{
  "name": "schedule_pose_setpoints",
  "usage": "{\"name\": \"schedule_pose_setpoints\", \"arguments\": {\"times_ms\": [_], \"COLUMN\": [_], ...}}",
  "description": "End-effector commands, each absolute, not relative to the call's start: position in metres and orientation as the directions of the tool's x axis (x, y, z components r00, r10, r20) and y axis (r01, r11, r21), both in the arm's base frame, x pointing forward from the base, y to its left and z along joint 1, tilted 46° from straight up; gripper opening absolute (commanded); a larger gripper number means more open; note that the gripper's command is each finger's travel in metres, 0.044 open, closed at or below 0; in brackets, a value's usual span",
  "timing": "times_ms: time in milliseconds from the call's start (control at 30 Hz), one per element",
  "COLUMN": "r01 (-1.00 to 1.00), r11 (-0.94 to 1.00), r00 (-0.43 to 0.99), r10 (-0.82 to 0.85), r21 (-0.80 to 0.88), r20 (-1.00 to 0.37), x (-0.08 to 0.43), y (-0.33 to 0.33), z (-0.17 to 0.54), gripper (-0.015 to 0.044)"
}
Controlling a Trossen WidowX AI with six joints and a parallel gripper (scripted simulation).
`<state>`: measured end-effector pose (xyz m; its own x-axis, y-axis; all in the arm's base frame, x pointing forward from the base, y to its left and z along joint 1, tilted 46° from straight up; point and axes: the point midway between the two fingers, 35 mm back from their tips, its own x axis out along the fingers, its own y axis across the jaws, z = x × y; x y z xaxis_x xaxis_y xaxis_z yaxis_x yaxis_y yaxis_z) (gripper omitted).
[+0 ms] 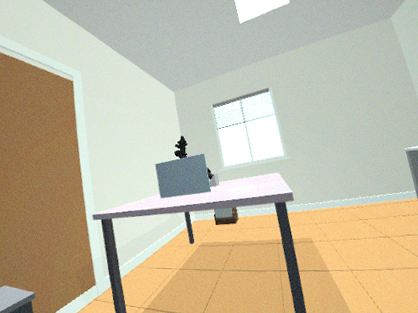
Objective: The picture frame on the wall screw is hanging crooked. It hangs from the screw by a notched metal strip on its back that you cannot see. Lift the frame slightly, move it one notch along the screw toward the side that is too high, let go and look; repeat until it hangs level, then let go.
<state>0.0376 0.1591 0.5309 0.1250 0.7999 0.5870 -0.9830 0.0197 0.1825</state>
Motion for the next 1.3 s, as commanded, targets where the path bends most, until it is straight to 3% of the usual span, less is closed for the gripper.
{"name": "schedule_pose_setpoints", "arguments": {"times_ms": [0, 300, 533, 767, 1267], "r01": [-0.924, -0.587, -0.235, 0.048, 0.054], "r11": [0.148, 0.399, 0.426, 0.310, 0.305], "r00": [0.327, 0.768, 0.965, 0.989, 0.987], "r10": [0.784, 0.549, 0.211, -0.150, -0.160], "r21": [0.353, 0.704, 0.874, 0.950, 0.951], "r20": [0.527, 0.330, 0.156, -0.001, -0.005], "x": [0.082, 0.187, 0.241, 0.255, 0.255], "y": [0.169, 0.143, 0.079, 0.004, 0.002], "z": [0.496, 0.394, 0.306, 0.225, 0.223], "gripper": [0.0260, 0.0260, 0.0260, 0.0260, 0.0260]}}
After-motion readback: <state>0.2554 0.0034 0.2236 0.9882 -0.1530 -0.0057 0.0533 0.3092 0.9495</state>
